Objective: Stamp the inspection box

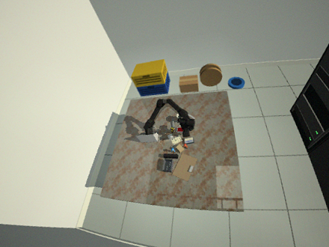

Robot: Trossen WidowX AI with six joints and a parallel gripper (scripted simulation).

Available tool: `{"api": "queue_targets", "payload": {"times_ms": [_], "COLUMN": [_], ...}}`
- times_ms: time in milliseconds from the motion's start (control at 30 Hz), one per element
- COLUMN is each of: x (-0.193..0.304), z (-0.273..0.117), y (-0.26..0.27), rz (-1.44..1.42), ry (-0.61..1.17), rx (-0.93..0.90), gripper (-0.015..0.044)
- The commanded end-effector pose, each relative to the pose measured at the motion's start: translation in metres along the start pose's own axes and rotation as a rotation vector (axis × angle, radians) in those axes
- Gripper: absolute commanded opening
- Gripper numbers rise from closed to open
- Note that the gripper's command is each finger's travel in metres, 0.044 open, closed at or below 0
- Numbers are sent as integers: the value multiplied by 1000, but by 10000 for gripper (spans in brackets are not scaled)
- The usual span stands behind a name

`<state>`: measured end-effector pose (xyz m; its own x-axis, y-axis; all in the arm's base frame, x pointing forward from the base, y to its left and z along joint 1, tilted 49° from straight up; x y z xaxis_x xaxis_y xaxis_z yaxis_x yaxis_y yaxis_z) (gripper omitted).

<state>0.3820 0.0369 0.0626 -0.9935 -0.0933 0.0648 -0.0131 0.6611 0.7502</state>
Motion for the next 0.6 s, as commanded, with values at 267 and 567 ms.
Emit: {"api": "queue_targets", "payload": {"times_ms": [267,567], "x": [2,4], "z": [25,39], "y": [-1,0], "rz": [9,8], "ry": [11,11], "rx": [-8,-10], "gripper": [0,0]}}
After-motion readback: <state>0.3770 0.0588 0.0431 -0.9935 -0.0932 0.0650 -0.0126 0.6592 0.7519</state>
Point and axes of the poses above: the point midway between the two fingers, 35 mm back from their tips, its own z axis out along the fingers, its own y axis across the jaws, x = y × z, the point moved 8 cm from there along -z, back along the fingers, and after that the axes turned 15 degrees about z, right-handed, at the moved point
